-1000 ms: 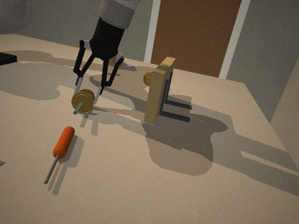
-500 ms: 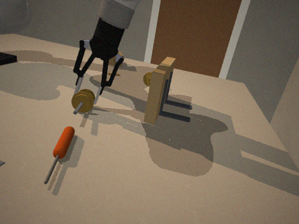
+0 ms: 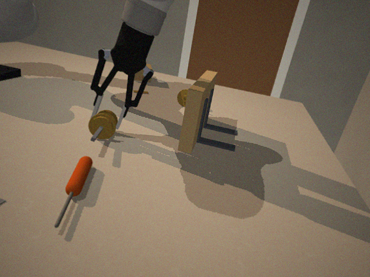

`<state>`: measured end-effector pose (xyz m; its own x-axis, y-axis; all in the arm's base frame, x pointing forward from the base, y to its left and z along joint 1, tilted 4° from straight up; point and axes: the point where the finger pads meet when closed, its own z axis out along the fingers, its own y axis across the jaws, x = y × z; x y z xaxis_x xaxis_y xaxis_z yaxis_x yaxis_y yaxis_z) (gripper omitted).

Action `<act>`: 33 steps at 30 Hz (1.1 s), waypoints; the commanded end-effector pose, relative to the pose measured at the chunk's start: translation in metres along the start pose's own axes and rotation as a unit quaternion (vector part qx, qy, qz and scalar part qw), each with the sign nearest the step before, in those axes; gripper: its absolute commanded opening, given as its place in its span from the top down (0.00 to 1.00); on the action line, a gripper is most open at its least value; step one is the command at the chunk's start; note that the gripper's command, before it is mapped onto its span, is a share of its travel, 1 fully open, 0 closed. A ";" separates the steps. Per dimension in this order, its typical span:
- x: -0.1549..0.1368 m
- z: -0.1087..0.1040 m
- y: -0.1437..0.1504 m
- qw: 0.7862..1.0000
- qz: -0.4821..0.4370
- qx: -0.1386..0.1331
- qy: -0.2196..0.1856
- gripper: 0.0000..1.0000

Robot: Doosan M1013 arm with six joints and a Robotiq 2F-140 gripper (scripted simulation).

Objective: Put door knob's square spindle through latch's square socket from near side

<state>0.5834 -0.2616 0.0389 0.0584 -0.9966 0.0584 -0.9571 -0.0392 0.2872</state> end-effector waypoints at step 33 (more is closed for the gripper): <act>0.002 -0.040 0.012 1.000 0.002 0.000 0.001 0.58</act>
<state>0.5818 -0.2621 0.0740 0.0507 -0.9966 0.0642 -0.9573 -0.0302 0.2874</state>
